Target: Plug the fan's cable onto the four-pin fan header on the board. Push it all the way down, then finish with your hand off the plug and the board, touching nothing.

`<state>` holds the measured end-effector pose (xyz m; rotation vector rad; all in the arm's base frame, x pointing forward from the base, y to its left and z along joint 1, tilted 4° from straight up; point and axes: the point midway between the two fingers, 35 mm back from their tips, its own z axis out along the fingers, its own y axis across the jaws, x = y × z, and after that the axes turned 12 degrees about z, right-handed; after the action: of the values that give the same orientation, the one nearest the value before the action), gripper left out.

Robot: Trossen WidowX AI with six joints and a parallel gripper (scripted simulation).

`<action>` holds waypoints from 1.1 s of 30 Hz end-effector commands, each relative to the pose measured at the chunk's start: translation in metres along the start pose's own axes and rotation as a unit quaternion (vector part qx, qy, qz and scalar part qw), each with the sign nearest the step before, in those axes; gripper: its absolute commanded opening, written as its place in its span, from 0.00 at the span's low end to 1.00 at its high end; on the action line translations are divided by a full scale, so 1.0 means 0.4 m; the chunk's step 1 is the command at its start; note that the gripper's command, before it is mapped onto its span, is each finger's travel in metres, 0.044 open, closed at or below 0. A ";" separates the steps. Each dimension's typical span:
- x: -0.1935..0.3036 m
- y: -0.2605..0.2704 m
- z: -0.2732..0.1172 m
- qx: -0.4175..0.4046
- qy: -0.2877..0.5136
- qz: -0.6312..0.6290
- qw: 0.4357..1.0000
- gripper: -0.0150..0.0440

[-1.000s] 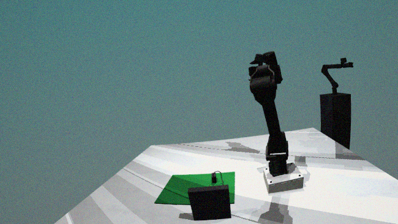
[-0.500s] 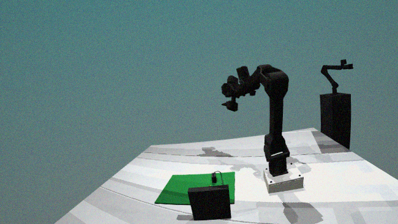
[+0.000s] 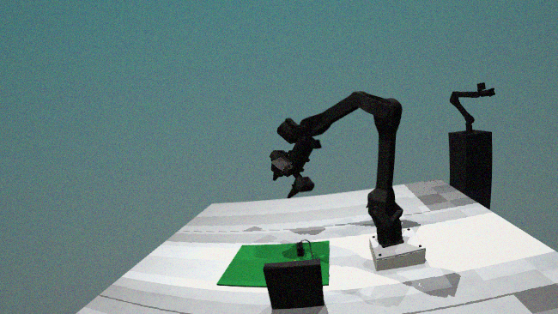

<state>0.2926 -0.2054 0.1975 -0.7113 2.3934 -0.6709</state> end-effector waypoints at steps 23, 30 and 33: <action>-0.135 0.421 -0.050 -0.256 0.131 -0.416 0.863 1.00; -0.091 0.495 0.056 -0.256 0.131 -0.416 0.863 1.00; -0.091 0.495 0.056 -0.256 0.131 -0.416 0.863 1.00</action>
<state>0.2663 -0.0436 0.0865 -2.0600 2.4671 -0.4342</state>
